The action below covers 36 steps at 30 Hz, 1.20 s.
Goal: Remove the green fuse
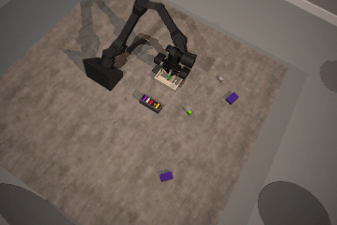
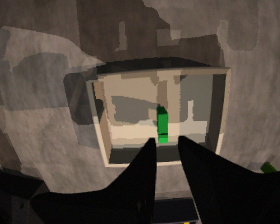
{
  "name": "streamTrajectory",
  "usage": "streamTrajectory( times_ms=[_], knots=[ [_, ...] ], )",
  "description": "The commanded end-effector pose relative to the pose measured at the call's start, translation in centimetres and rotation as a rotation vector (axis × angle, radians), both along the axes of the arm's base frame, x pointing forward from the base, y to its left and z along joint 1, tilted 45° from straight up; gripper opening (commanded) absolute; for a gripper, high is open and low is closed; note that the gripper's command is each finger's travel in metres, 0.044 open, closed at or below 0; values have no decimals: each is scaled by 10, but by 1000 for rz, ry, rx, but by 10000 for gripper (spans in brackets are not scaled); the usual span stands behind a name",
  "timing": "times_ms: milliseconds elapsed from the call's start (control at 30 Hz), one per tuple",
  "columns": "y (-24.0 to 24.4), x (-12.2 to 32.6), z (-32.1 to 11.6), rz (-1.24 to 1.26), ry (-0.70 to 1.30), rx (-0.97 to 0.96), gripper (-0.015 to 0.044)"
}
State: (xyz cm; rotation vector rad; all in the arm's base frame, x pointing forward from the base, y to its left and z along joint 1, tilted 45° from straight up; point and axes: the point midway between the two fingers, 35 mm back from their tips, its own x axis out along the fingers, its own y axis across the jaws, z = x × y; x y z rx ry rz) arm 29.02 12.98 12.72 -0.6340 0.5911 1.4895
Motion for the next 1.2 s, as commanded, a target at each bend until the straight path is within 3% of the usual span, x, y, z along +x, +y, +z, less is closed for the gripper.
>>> streamTrajectory(
  times_ms=[0, 200, 333, 1167],
  knots=[
    [0, 0, 0, 2, -1, 0, 184],
    [-2, 0, 2, 2, -1, 0, 330],
    [-26, -1, 26, -2, -1, 1, 330],
    [-25, -1, 23, -4, 5, -3, 330]
  ],
)
